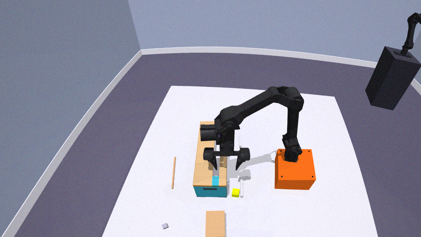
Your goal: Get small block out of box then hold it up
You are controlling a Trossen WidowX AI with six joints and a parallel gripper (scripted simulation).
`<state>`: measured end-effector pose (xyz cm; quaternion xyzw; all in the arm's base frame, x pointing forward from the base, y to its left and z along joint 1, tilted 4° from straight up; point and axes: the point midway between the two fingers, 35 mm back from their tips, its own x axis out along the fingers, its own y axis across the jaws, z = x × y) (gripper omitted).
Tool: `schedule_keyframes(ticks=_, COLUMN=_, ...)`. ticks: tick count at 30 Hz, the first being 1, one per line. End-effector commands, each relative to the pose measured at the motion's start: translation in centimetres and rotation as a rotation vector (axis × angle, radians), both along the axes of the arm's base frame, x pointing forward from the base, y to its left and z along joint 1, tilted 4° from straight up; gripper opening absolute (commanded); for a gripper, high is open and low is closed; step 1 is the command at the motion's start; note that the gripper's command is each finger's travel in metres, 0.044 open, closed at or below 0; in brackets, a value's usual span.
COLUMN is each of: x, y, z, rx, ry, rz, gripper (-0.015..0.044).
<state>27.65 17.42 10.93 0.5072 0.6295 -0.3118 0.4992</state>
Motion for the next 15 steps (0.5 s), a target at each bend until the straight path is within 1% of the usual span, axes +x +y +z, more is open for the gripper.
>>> schedule_keyframes(ticks=1, x=0.0, y=0.3, z=0.4, rx=-0.003, ry=-0.042, rz=0.008, gripper=0.0348)
schedule_keyframes(ticks=3, x=0.0, y=0.8, z=1.2, rx=-0.016, ry=-0.137, rz=0.123, gripper=0.0295)
schedule_keyframes(ticks=4, x=-0.1, y=0.9, z=1.1, rx=-0.028, ry=-0.167, rz=0.199, gripper=0.0285)
schedule_keyframes(ticks=9, x=-0.7, y=1.3, z=1.0, rx=-0.088, ry=-0.308, rz=0.583, gripper=0.0285)
schedule_keyframes(ticks=15, x=-1.5, y=2.0, z=0.7, rx=-0.195, ry=-0.505, rz=1.201, gripper=0.0285)
